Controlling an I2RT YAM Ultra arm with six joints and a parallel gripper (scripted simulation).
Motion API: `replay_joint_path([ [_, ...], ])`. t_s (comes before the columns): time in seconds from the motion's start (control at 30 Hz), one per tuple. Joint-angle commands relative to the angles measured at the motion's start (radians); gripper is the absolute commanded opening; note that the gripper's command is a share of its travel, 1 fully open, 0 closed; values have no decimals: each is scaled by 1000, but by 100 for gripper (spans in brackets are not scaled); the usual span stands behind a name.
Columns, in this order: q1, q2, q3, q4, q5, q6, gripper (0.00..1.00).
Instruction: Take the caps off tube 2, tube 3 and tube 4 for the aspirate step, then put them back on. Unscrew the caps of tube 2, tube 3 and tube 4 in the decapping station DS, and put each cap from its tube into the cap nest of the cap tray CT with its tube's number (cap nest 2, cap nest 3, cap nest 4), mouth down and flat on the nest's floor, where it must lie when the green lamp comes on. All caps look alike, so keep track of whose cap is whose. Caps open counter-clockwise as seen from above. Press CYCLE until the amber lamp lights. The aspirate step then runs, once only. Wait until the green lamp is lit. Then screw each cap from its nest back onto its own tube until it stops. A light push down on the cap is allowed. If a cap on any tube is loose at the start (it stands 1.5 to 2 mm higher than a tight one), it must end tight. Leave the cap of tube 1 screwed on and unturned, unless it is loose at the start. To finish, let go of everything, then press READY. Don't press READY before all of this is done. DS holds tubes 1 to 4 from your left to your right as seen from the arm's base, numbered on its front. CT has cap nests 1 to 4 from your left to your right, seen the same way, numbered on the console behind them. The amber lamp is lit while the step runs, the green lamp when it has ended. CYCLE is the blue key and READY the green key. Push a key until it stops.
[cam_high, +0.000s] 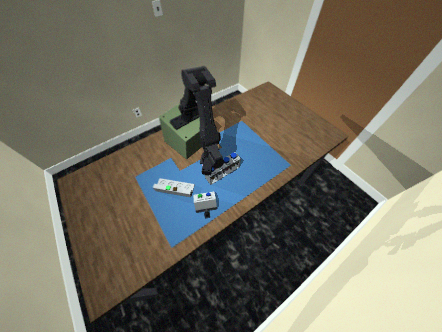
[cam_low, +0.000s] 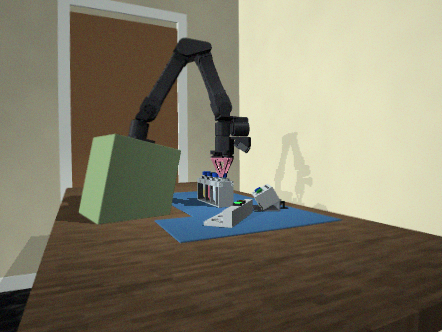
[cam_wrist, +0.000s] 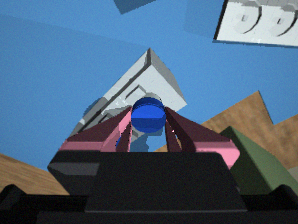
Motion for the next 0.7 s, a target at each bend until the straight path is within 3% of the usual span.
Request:
replay_joint_path([
  [0.0,-2,-12,3,1,0,191,0],
  [0.47,-1,-10,3,2,0,892,0],
  [0.53,-1,-10,3,2,0,892,0],
  [0.67,-1,-10,3,3,0,1092,0],
])
